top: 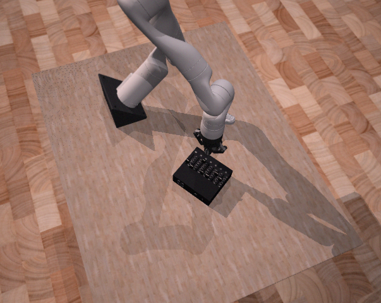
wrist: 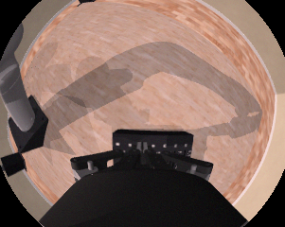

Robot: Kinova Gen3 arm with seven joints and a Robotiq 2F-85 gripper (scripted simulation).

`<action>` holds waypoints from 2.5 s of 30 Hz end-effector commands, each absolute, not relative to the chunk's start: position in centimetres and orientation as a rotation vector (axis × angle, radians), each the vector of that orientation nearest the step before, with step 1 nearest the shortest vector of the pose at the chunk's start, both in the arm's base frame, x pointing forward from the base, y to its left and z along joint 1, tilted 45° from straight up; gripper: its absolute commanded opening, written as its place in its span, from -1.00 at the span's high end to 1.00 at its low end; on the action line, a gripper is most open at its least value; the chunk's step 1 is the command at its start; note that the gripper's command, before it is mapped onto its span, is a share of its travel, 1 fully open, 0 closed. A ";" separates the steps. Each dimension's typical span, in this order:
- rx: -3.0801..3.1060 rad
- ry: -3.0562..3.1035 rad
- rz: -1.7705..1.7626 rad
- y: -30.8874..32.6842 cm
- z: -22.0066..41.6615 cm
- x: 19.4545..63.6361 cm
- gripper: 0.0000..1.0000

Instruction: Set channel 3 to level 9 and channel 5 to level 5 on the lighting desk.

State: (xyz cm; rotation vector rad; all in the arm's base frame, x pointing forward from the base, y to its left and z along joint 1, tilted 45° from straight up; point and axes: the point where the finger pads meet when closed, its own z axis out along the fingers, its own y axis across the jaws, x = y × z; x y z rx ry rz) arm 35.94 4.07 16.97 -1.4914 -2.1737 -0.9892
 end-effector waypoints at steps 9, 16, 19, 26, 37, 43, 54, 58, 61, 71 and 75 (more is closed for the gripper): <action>-1.490 -2.175 -0.989 4.6 16.5 36.0 1.00; -1.490 -2.175 -0.989 4.9 16.2 36.0 1.00; -1.490 -2.175 -0.989 5.0 16.1 36.1 1.00; -1.490 -2.175 -0.989 5.3 15.8 36.1 1.00; -1.490 -2.175 -0.989 5.5 15.6 36.1 1.00; -1.490 -2.175 -0.989 5.5 15.6 36.1 1.00; -1.490 -2.175 -0.989 5.5 15.6 36.1 1.00; -1.490 -2.175 -0.989 5.5 15.6 36.1 1.00; -1.490 -2.175 -0.989 5.5 15.6 36.1 1.00; -1.490 -2.175 -0.989 5.5 15.6 36.1 1.00; -1.490 -2.175 -0.989 5.5 15.6 36.1 1.00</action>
